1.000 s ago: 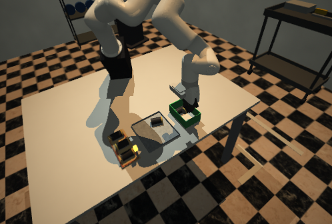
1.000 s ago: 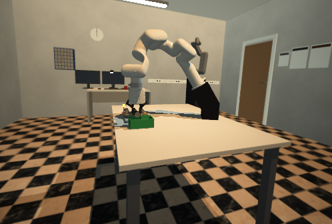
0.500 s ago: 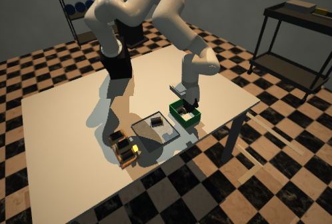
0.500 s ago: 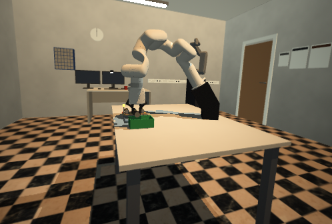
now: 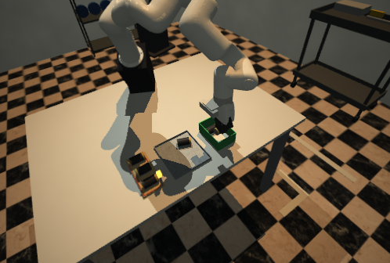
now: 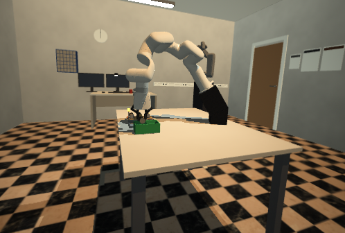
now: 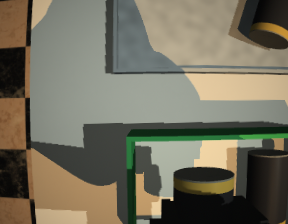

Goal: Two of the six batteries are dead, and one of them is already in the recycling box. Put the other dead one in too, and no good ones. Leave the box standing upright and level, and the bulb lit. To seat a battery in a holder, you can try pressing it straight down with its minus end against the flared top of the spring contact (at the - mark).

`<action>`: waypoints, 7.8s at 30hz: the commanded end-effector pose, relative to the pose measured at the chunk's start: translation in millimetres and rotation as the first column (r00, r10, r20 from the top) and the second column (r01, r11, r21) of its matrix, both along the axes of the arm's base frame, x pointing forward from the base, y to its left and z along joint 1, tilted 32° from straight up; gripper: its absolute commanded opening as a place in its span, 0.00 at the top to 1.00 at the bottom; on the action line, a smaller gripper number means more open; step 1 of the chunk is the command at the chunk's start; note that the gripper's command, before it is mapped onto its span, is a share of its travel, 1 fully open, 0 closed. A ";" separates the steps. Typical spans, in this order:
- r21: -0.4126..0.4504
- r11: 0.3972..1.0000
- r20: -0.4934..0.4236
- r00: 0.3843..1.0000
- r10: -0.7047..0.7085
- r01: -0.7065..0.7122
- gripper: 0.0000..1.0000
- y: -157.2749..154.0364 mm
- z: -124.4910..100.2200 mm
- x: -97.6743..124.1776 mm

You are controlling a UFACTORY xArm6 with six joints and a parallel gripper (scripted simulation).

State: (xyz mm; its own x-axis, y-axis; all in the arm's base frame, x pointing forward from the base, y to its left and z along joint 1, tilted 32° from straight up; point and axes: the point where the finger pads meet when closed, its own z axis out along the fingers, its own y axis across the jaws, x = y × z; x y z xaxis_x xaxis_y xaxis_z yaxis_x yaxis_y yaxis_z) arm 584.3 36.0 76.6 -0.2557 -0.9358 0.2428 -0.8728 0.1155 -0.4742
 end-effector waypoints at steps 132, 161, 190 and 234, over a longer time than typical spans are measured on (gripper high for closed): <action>0.000 1.000 0.001 1.000 0.000 0.000 0.49 22.7 57.3 -27.3; 0.000 1.000 0.001 1.000 0.000 0.000 0.49 22.7 57.3 -27.3; 0.000 1.000 0.001 1.000 0.000 0.000 0.49 22.7 57.3 -27.3; 0.000 1.000 0.001 1.000 0.000 0.000 0.49 22.7 57.3 -27.3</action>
